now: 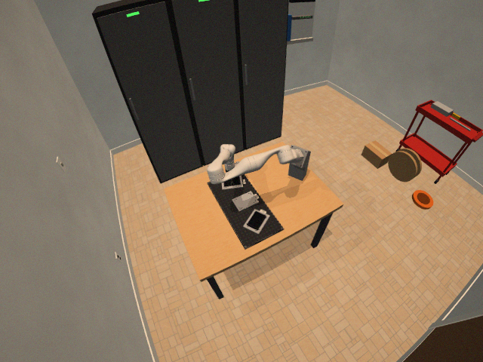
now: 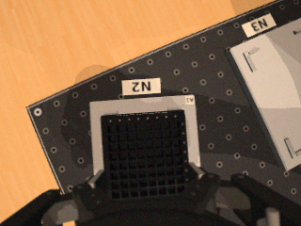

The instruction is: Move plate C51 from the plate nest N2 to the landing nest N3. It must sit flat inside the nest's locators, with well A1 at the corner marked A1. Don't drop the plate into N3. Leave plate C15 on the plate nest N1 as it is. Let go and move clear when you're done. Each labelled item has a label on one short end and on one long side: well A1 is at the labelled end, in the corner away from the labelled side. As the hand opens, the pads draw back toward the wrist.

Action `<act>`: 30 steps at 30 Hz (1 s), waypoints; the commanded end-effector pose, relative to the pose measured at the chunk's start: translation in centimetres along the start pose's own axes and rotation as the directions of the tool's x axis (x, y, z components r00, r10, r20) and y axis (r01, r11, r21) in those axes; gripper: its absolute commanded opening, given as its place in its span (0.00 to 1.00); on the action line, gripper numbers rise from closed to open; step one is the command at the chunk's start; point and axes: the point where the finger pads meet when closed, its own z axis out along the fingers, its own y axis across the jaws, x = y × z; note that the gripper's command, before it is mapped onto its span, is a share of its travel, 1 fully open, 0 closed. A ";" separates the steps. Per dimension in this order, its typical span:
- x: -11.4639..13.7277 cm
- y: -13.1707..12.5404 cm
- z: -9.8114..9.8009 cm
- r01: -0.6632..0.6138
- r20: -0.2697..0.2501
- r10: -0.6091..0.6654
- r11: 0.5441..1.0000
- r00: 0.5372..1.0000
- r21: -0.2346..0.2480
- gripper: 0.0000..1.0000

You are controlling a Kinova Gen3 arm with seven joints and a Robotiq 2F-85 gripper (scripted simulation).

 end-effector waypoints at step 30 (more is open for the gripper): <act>-0.1 0.0 -3.4 0.000 0.002 0.000 1.000 1.000 0.001 0.00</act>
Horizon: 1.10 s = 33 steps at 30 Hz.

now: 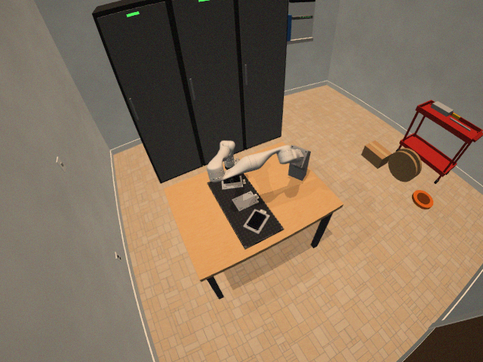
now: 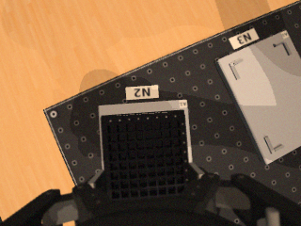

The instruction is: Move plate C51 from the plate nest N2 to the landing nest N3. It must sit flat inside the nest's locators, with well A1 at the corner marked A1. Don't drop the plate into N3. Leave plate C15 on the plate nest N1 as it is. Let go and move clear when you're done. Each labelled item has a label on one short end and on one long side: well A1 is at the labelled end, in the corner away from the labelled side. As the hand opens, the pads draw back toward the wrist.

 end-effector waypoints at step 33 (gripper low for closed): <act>2.6 6.8 -0.2 0.254 0.004 -0.254 0.967 0.967 0.002 0.00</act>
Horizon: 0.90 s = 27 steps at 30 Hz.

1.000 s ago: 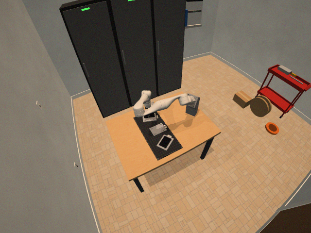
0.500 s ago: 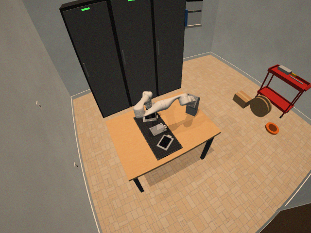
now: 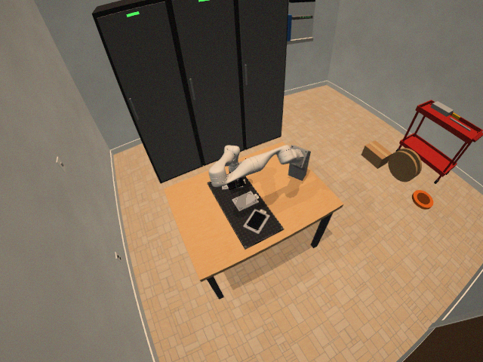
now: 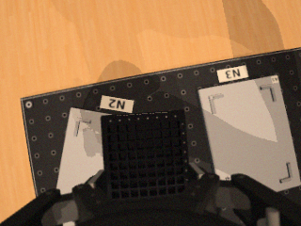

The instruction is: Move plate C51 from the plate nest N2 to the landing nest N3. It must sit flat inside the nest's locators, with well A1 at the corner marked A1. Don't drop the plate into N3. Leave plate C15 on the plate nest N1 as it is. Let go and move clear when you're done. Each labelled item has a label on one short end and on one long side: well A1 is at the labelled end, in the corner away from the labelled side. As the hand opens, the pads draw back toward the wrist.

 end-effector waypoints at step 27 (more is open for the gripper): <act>1.0 9.1 -0.1 0.122 0.004 -0.122 0.993 0.993 -0.007 0.00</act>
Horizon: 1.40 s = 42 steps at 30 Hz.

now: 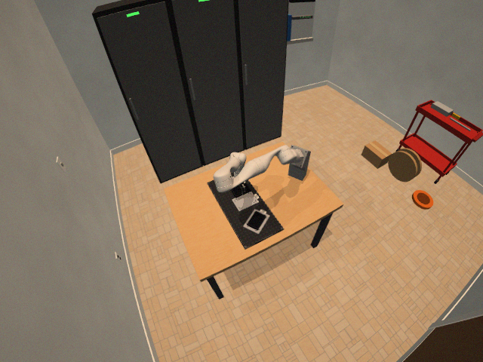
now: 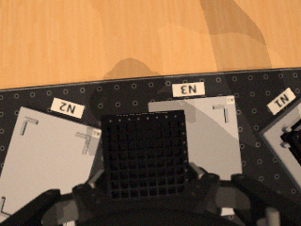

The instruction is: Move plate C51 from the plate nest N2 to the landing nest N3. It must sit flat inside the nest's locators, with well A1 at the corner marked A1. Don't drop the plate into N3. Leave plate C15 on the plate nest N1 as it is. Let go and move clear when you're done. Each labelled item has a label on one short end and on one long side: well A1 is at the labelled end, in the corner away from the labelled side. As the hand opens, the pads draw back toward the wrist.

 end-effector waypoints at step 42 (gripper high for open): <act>-0.2 6.7 -0.1 0.012 0.005 -0.011 1.000 1.000 -0.010 0.00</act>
